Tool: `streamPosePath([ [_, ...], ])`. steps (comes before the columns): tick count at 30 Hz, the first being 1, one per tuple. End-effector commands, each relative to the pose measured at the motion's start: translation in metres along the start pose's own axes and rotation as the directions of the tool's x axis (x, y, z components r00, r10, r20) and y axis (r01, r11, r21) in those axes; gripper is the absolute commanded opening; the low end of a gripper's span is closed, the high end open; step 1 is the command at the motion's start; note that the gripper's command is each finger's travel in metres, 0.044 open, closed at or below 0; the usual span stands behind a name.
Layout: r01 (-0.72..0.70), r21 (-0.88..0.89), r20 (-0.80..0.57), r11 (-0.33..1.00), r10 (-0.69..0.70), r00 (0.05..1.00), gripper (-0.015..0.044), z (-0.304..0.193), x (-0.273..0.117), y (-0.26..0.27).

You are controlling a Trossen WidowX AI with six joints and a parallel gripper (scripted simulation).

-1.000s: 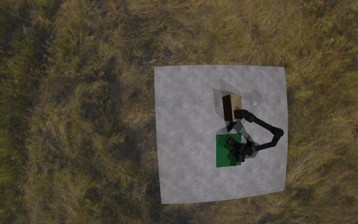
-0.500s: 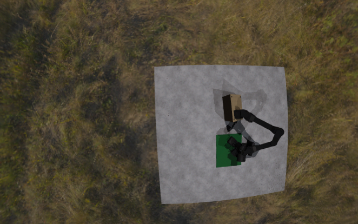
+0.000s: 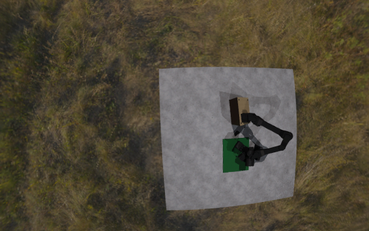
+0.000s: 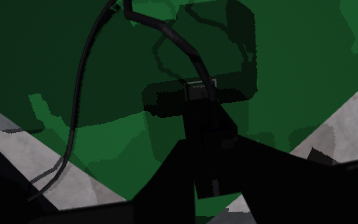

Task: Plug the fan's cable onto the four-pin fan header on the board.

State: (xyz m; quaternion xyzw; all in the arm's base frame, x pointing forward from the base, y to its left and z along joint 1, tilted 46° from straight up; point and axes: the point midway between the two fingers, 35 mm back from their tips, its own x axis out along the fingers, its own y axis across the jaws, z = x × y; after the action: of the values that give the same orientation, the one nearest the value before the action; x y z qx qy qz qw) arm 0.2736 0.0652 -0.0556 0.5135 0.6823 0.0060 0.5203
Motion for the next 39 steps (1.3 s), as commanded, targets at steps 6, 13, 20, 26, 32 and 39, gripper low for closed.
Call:
streamPosePath([
  [6, 0.001, 0.019, -0.012, 1.0, 0.0, 1.0, 0.0, -0.0027, 0.0076, -0.0041],
  [13, 0.001, 0.019, -0.012, 1.0, 0.0, 1.0, 0.0, -0.0027, 0.0076, -0.0041],
  [20, 0.001, 0.028, -0.012, 1.0, -0.001, 1.0, 0.0, -0.0023, 0.0077, -0.0077],
  [26, 0.001, 0.026, -0.012, 1.0, -0.001, 1.0, 0.0, -0.002, 0.0076, -0.0075],
  [32, 0.001, 0.02, -0.012, 1.0, -0.001, 1.0, 0.0, -0.0015, 0.0076, -0.0062],
  [39, 0.001, 0.013, -0.012, 1.0, -0.001, 1.0, 0.0, -0.001, 0.0076, -0.0047],
])
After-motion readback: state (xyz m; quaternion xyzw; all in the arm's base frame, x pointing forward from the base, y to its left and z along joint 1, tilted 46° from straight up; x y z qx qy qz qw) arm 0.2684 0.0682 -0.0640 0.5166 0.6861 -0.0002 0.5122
